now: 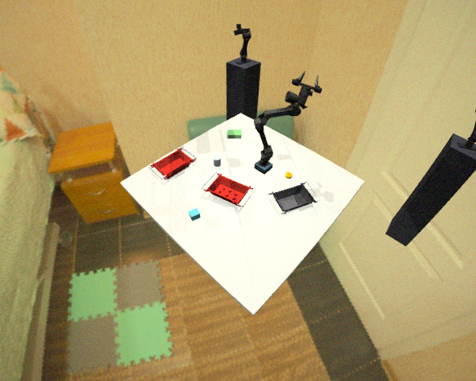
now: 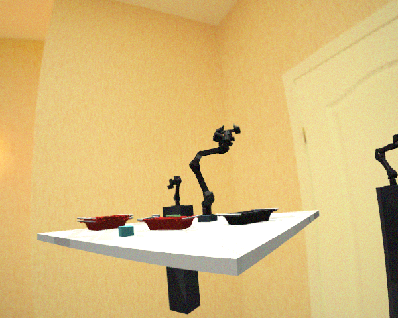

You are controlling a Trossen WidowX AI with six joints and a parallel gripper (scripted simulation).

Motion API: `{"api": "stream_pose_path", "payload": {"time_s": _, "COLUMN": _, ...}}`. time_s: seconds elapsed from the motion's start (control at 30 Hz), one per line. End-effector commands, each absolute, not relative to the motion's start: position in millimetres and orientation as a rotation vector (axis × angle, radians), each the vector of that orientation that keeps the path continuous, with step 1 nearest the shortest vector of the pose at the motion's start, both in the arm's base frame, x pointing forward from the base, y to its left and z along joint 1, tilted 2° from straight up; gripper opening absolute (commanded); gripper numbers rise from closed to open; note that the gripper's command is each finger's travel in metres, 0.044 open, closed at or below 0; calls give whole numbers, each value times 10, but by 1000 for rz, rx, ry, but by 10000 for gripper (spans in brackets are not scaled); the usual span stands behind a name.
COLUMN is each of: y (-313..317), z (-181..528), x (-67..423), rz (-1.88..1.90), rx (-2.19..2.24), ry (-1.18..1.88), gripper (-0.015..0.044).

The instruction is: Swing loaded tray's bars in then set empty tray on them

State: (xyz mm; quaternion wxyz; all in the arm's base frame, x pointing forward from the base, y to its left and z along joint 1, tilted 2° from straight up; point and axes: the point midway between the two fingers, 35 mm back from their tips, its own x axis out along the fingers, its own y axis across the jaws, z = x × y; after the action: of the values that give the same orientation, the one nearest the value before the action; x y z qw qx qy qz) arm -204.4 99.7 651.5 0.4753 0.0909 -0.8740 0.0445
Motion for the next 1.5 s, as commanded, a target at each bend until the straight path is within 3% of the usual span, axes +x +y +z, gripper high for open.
{"api": "stream_pose_path", "payload": {"time_s": 0.0, "y": 997, "z": 6515, "x": -2044, "rz": 109, "rx": 222, "ry": -2137, "gripper": 374}}
{"api": "stream_pose_path", "payload": {"time_s": 0.23, "y": 1019, "z": 6511, "x": -2050, "rz": 117, "rx": 217, "ry": -2140, "gripper": 190}}
{"api": "stream_pose_path", "payload": {"time_s": 0.37, "y": 1482, "z": 6406, "x": -2148, "rz": 300, "rx": 108, "ry": -2190, "gripper": 85}}
{"api": "stream_pose_path", "payload": {"time_s": 0.53, "y": 2205, "z": 6189, "x": -2151, "rz": 585, "rx": -81, "ry": -2188, "gripper": 85}}
{"api": "stream_pose_path", "payload": {"time_s": 0.93, "y": 3257, "z": 5796, "x": -1683, "rz": 898, "rx": -396, "ry": -2006, "gripper": 85}}
{"api": "stream_pose_path", "payload": {"time_s": 1.23, "y": 4055, "z": 5197, "x": -916, "rz": 1231, "rx": -656, "ry": -1643, "gripper": 85}}
{"api": "stream_pose_path", "payload": {"time_s": 1.47, "y": 4557, "z": 4567, "x": -28, "rz": 1408, "rx": -817, "ry": -1192, "gripper": 85}}
